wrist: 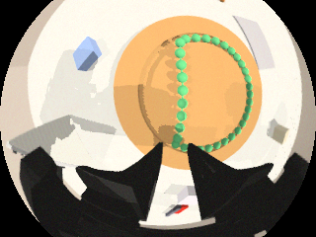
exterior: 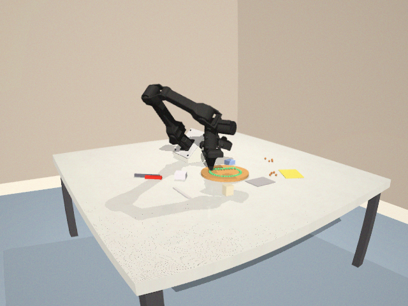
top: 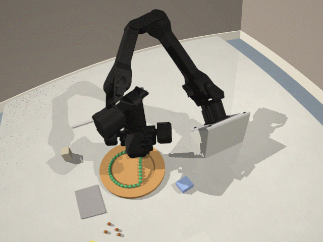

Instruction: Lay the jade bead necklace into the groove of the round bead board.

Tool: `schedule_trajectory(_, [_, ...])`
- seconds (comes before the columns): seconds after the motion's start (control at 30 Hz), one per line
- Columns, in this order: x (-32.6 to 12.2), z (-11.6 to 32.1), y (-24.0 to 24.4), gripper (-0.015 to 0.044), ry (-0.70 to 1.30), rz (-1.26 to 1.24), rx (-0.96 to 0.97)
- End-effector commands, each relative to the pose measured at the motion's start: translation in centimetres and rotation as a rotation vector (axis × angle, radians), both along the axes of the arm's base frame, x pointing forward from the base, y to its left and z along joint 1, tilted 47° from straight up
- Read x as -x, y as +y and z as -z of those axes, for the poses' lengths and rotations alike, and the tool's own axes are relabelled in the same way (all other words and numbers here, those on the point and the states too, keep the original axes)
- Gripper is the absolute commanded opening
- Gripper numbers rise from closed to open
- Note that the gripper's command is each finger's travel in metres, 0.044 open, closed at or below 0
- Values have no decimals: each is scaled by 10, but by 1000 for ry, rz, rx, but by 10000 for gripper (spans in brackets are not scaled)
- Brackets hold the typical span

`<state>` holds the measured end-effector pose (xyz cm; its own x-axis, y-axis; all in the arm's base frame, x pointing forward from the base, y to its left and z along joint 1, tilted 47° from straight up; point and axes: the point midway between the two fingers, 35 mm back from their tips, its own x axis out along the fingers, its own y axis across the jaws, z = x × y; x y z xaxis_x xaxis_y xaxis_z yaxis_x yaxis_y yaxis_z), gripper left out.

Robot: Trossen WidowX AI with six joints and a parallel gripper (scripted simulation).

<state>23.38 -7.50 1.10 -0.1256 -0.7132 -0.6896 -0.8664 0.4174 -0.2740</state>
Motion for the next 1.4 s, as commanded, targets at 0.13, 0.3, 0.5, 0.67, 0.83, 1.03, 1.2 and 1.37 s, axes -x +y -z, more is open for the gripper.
schedule_trajectory(0.13, [0,0,0,341,0,1,0])
schedule_trajectory(0.3, [0,-2,2,440,3,-1,1])
schedule_trajectory(0.5, [0,-4,3,440,1,0,1])
schedule_trajectory(0.67, [0,-4,3,440,1,0,1])
schedule_trajectory(0.83, [0,-4,3,440,1,0,1])
schedule_trajectory(1.03, [-4,-2,7,387,-10,10,1])
schedule_trajectory(1.2, [-27,12,34,256,-95,89,9])
schedule_trajectory(1.37, [-46,30,63,125,-177,166,21])
